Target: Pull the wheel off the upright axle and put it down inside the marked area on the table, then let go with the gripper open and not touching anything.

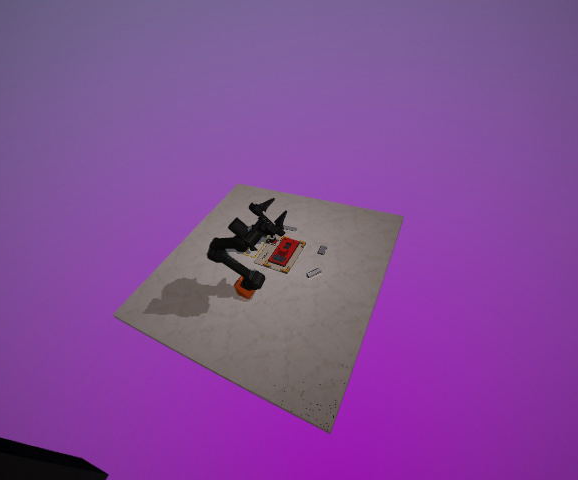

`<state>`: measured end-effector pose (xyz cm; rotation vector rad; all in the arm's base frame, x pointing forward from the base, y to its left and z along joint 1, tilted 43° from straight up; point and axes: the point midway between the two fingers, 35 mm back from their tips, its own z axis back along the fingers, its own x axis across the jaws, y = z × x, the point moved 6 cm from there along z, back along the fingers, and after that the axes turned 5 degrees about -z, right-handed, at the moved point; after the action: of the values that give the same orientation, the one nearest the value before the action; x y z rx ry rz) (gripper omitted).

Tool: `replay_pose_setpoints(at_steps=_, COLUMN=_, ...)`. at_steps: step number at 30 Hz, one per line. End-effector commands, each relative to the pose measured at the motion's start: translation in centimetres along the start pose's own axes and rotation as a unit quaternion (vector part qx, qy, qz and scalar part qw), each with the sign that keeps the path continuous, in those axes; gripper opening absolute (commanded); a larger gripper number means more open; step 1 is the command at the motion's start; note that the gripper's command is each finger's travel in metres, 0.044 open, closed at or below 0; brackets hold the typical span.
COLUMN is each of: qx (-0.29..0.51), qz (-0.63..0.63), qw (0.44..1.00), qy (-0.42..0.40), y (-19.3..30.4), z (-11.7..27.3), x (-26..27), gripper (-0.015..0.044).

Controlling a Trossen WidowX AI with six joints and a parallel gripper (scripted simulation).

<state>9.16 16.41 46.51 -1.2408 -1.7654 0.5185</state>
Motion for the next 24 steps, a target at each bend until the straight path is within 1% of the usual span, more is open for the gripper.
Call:
replay_pose_setpoints(at_steps=1, qx=-0.002, qz=-0.005, qw=1.000, qy=0.000, y=-0.2, z=0.0, x=-0.1, gripper=0.0374)
replay_pose_setpoints(at_steps=4, qx=-0.025, qz=-0.064, qw=0.998, qy=0.000, y=-3.1, z=0.0, x=-2.1, gripper=0.0300)
replay_pose_setpoints(at_steps=11, qx=-0.065, qz=-0.162, qw=0.985, qy=0.015, y=-9.0, z=-0.9, x=-6.2, gripper=0.0300)
replay_pose_setpoints(at_steps=16, qx=-0.081, qz=-0.221, qw=0.970, qy=0.056, y=-12.5, z=-2.6, x=-11.5, gripper=0.0300)
replay_pose_setpoints(at_steps=20, qx=-0.079, qz=-0.253, qw=0.960, qy=0.092, y=-13.5, z=-4.1, x=-15.0, gripper=0.0300)
replay_pose_setpoints(at_steps=24, qx=-0.067, qz=-0.304, qw=0.941, qy=0.137, y=-13.5, z=-6.2, x=-19.2, gripper=0.0300)
